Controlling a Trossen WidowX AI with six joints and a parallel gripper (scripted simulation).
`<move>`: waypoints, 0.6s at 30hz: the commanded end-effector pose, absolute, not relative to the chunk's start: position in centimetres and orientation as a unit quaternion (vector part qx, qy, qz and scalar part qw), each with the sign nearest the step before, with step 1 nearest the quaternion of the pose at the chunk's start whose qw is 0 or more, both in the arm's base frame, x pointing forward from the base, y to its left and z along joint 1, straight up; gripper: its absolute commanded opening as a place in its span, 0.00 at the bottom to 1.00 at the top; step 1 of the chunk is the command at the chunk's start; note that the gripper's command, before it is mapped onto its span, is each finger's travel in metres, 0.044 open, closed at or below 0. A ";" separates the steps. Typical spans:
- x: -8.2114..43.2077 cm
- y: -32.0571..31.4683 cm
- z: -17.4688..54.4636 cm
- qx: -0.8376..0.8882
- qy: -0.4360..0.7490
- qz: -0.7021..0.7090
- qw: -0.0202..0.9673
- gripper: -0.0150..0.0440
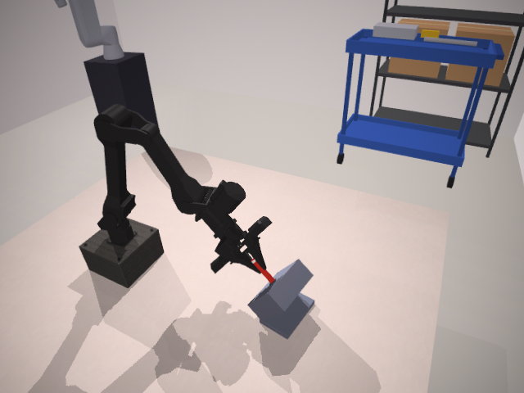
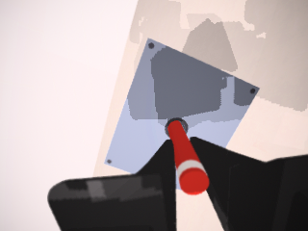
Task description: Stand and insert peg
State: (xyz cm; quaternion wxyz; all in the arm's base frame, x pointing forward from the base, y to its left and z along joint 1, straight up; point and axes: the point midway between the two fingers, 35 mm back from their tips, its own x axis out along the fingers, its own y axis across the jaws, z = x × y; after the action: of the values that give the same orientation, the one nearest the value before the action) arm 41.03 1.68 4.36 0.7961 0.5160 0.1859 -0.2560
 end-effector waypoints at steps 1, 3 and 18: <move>41.3 1.7 4.2 0.514 0.187 -0.254 0.797 0.25; 41.4 1.7 4.1 0.514 0.187 -0.254 0.797 0.25; 42.2 1.5 3.7 0.514 0.187 -0.254 0.798 0.25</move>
State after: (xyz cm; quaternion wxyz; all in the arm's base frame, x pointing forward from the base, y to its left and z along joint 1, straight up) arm 41.87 1.47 3.80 0.7961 0.5157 0.1861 -0.2562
